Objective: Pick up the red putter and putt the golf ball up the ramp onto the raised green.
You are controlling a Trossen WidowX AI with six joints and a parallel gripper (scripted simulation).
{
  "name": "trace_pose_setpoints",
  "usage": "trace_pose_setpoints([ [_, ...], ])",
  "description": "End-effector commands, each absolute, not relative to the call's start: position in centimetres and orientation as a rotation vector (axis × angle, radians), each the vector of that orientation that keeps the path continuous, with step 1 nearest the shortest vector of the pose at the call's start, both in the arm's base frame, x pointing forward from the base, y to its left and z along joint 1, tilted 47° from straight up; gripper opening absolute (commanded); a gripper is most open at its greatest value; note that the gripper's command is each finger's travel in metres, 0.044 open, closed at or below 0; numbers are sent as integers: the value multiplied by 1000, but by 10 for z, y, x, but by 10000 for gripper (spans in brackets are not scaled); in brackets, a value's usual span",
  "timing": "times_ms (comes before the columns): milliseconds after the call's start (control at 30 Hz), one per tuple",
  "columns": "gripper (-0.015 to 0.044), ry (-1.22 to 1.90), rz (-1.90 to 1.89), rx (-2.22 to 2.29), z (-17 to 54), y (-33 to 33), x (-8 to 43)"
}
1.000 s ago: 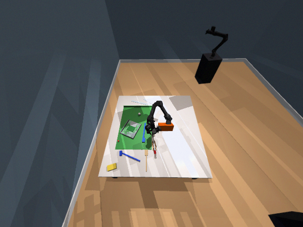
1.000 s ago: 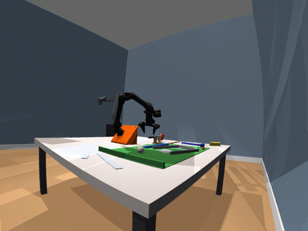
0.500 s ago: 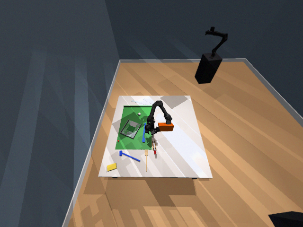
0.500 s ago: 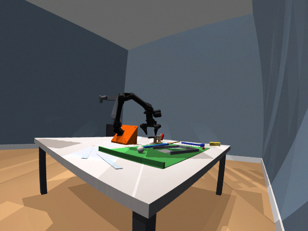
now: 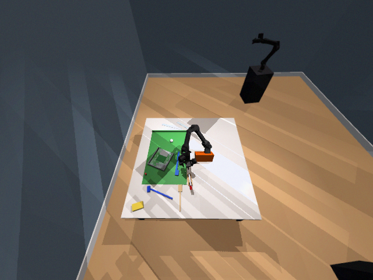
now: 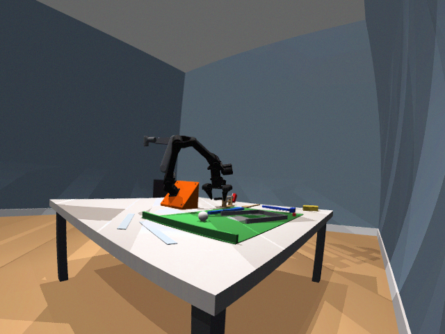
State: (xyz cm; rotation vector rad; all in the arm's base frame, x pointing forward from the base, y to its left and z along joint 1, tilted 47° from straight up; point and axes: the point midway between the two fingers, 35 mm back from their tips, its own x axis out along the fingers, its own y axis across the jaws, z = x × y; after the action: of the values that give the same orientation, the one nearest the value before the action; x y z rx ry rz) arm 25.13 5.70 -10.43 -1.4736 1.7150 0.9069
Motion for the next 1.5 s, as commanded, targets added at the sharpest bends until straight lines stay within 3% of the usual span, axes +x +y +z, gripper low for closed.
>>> trace_pose_setpoints([
  [0, 440, 1717, 909, -1480, -108, 53, 250],
  [467, 440, 1718, 908, -1480, -120, 40, 248],
  [967, 46, 1715, 903, -1472, -118, 42, 249],
  [1200, 0, 1715, 904, -1472, -117, 42, 250],
  [1467, 0, 1713, 907, -1470, -92, 72, 259],
])
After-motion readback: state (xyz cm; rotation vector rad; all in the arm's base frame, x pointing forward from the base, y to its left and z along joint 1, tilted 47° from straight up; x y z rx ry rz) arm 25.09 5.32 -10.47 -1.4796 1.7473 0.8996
